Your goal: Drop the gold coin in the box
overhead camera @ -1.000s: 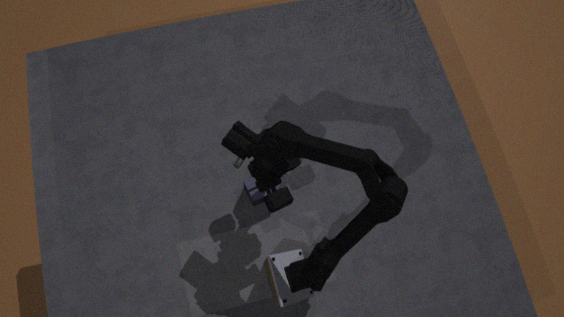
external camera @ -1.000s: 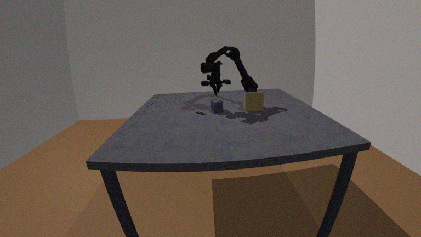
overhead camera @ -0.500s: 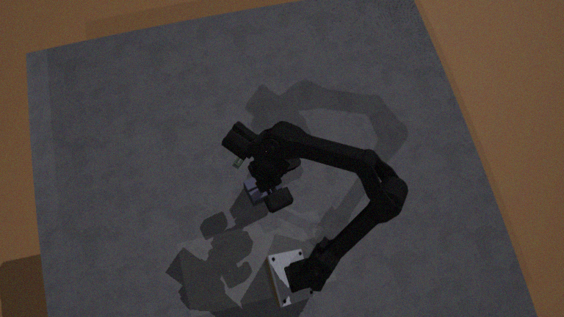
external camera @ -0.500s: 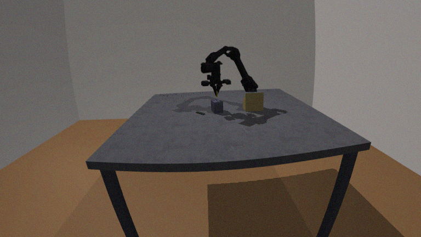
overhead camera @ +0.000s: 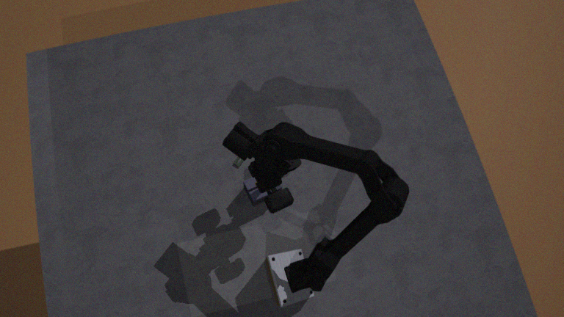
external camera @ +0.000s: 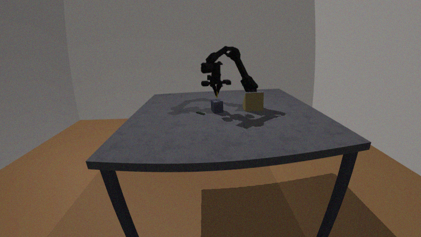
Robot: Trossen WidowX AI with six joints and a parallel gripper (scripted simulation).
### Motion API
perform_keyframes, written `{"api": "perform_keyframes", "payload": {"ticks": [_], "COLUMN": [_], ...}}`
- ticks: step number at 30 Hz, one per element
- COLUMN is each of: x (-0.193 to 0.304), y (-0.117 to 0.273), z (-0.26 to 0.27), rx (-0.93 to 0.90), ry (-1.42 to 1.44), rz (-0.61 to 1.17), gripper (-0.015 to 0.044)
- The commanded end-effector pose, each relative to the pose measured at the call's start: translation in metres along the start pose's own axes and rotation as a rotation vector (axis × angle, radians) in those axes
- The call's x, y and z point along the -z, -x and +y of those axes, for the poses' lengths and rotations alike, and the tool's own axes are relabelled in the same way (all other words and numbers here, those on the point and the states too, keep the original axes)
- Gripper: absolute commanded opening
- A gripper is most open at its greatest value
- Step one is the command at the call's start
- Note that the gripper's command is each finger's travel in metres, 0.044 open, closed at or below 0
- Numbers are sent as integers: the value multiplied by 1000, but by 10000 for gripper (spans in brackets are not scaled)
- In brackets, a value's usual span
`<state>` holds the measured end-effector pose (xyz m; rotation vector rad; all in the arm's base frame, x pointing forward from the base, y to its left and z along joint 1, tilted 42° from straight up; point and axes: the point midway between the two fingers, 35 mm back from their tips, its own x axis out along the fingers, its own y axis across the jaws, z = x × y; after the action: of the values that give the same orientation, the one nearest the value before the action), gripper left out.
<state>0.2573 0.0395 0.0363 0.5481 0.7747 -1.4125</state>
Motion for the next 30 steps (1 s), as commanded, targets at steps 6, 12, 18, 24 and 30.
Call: {"api": "perform_keyframes", "payload": {"ticks": [6,12,18,24,30], "x": [0,0,0,0,0], "y": [-4,-5,-7,-8,-9], "z": [-2,-2,-2,-2,-2], "rx": [6,6,6,6,6], "ry": [5,5,4,5,5], "rz": [-5,-5,-5,-5,-5], "gripper": [0,0,0,0,0]}}
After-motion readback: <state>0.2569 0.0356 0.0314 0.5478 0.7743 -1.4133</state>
